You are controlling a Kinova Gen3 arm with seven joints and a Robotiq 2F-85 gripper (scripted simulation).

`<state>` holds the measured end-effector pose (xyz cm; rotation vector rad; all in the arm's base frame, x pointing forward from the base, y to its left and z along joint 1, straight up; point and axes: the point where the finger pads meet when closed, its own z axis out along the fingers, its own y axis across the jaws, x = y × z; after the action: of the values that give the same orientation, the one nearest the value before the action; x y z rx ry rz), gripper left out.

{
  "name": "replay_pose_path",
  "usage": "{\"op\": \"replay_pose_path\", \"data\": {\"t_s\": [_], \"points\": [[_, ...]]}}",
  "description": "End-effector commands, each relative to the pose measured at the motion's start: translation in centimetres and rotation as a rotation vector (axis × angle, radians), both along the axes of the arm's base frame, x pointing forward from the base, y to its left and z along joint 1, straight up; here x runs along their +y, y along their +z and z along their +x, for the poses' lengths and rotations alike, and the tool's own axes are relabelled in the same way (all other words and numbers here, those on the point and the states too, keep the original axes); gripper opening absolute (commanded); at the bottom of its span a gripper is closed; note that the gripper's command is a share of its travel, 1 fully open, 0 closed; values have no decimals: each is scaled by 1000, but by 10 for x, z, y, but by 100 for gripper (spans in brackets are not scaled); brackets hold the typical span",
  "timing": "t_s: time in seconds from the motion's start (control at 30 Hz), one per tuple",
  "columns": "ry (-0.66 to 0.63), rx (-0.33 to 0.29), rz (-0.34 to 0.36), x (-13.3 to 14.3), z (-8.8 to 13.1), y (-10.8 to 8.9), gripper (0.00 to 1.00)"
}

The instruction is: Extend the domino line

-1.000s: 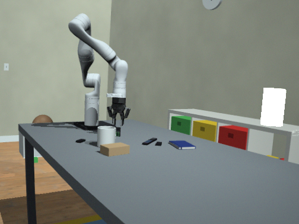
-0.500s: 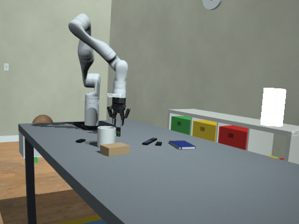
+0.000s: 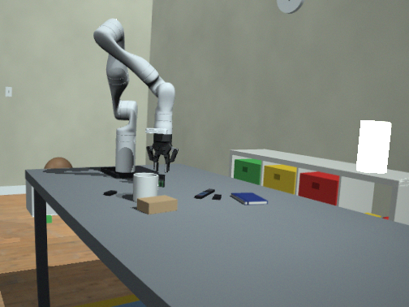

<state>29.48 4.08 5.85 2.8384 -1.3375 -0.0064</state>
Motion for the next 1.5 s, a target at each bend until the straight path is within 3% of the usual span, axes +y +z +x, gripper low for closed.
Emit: {"op": "replay_pose_path", "data": {"t_s": [0.0, 1.47], "points": [[1, -3, 5, 2, 0, -1, 47], [0, -5, 5, 3, 4, -1, 47]]}}
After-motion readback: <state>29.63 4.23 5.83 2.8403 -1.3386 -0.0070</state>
